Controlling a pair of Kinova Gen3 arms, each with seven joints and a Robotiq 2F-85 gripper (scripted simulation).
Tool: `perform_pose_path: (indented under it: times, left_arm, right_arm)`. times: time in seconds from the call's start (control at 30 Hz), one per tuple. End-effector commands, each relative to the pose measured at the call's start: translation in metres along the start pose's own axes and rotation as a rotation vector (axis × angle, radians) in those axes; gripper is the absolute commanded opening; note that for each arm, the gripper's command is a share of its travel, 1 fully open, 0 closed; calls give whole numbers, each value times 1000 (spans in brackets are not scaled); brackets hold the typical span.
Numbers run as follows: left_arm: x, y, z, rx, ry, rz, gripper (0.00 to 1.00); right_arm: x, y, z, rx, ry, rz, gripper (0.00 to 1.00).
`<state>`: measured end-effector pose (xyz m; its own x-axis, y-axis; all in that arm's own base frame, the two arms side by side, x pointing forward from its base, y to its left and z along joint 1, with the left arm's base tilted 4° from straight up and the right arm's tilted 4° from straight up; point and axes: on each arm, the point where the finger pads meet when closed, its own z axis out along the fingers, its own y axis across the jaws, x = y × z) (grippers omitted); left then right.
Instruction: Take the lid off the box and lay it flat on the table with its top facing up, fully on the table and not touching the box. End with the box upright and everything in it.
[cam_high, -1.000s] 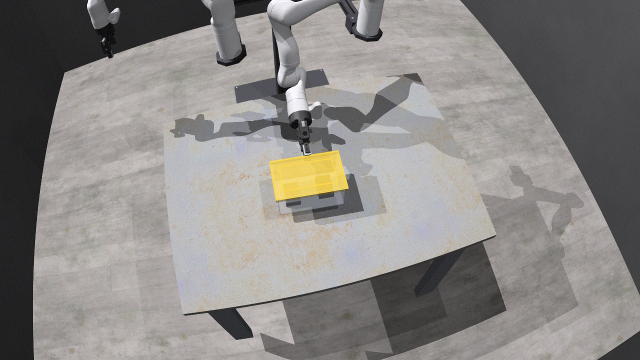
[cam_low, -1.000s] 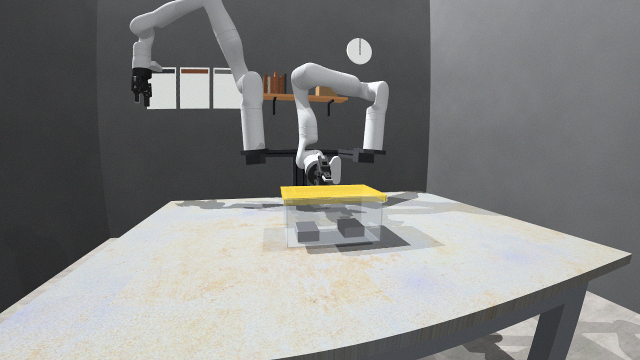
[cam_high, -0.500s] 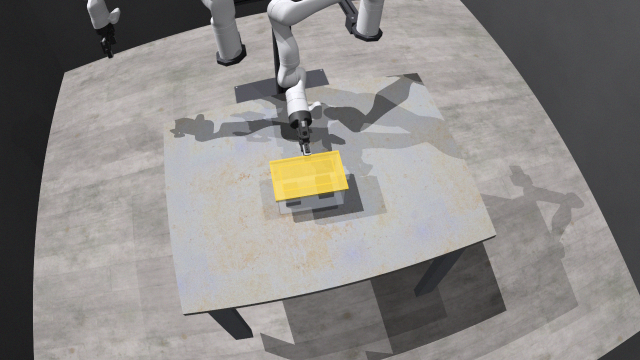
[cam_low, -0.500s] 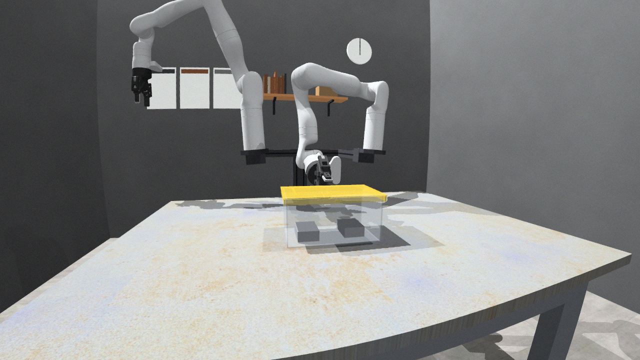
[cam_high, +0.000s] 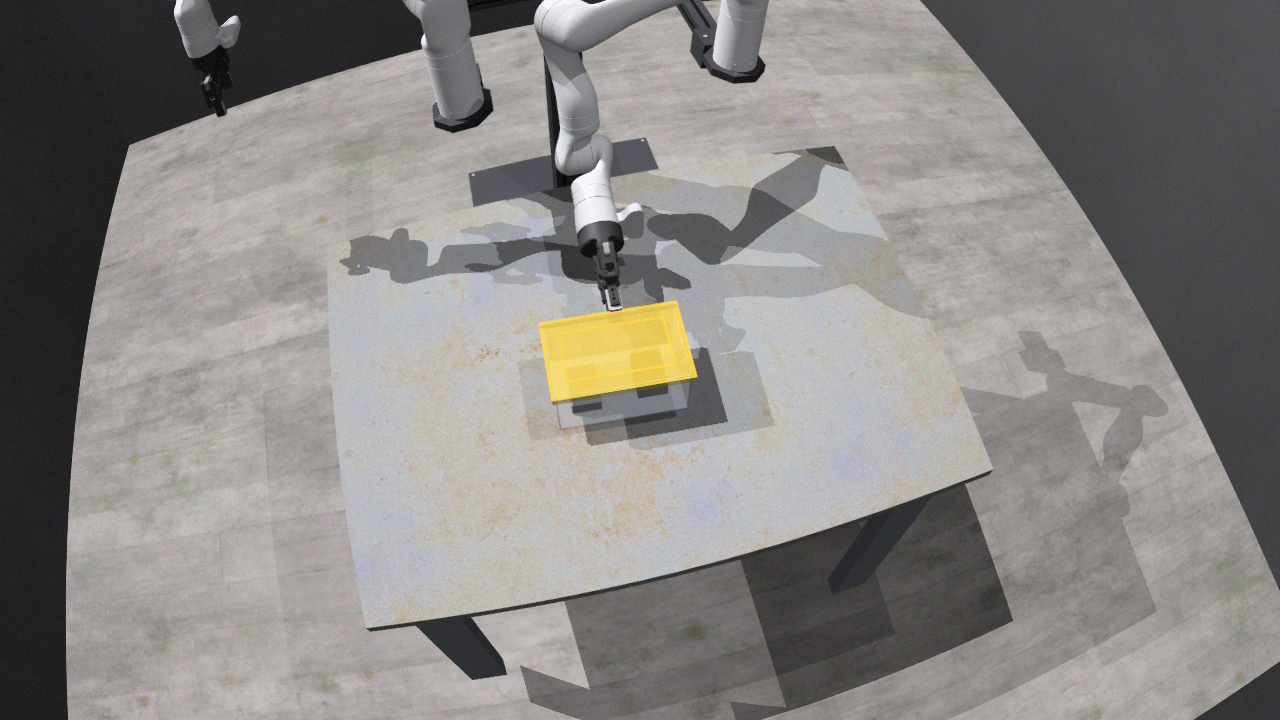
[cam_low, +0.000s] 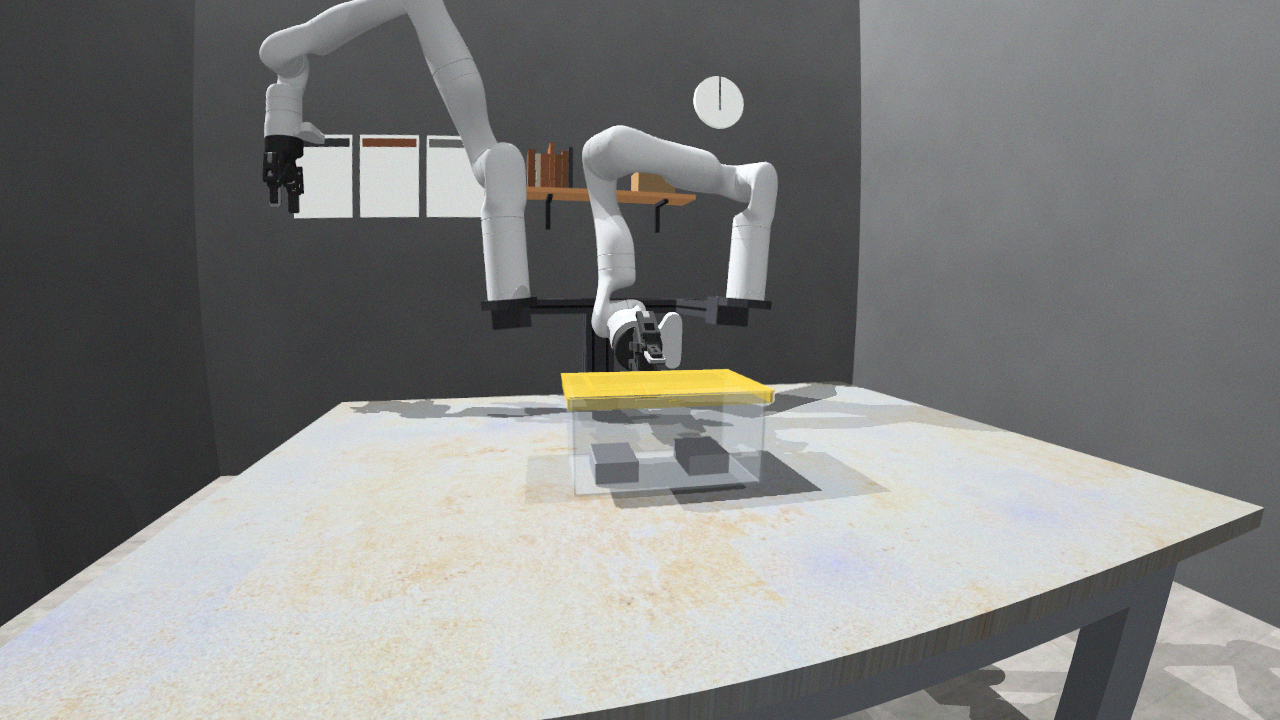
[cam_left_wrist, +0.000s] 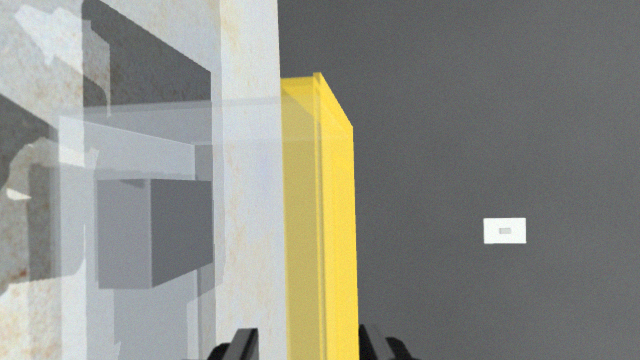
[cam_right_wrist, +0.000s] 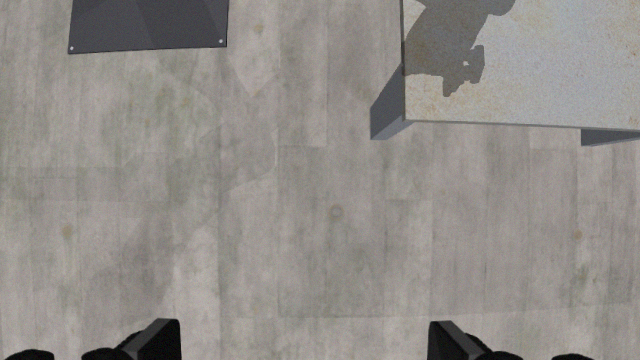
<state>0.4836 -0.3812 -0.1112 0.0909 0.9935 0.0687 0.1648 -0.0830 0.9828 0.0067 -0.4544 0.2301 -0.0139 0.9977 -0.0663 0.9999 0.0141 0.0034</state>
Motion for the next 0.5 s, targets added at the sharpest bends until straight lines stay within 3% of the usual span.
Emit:
perform_pose_path:
  times: [0.0,0.13,0.17,0.47]
  left_arm:
    - [0,1,0,-1,0,-1,450]
    - [0,1,0,-1,0,-1,450]
    - [0,1,0,-1,0,-1,311]
    - [0,1,0,-1,0,-1,311]
  right_arm:
    - [0,0,-1,0,-2,0,1000]
    - [0,0,-1,0,-2,0,1000]
    - [0,0,-1,0,-2,0,1000]
    - [0,0,-1,0,-2,0,1000]
